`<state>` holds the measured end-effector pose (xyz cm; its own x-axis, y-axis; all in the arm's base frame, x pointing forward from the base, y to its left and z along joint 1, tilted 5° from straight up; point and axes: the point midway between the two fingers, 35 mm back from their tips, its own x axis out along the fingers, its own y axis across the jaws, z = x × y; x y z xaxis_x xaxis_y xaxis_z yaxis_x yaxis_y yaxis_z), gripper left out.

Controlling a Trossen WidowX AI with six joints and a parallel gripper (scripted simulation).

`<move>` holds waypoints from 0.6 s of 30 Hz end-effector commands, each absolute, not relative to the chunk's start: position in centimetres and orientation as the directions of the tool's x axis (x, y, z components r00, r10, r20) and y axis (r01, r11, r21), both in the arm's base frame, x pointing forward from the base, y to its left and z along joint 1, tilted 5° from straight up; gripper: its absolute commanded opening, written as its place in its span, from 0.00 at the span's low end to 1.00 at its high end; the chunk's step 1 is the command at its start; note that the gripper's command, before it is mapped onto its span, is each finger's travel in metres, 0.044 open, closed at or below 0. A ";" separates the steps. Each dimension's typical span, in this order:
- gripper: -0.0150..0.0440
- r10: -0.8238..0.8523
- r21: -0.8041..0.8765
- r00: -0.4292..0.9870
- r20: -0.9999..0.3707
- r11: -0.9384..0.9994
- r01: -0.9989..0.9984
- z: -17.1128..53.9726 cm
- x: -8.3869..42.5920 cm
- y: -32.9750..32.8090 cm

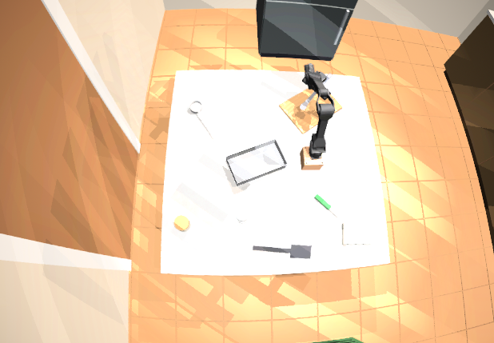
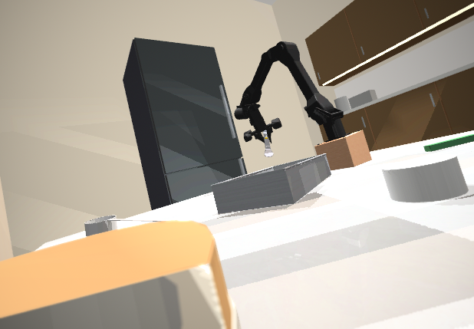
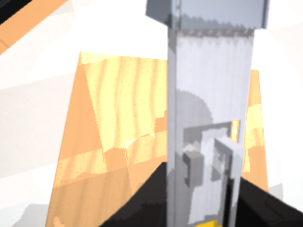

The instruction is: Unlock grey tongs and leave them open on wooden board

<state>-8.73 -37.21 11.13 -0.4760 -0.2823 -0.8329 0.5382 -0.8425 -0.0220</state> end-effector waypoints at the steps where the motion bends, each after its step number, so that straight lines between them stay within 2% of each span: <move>1: 0.00 -0.234 -0.015 -0.388 -0.892 -0.841 0.541 10.8 -9.0 -37.2; 18: 0.00 -0.080 0.063 -0.013 -0.997 -0.866 0.496 10.8 -9.3 -36.5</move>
<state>-9.24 -36.61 10.50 -0.1060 -0.1067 -0.9886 0.5131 -0.8575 0.0376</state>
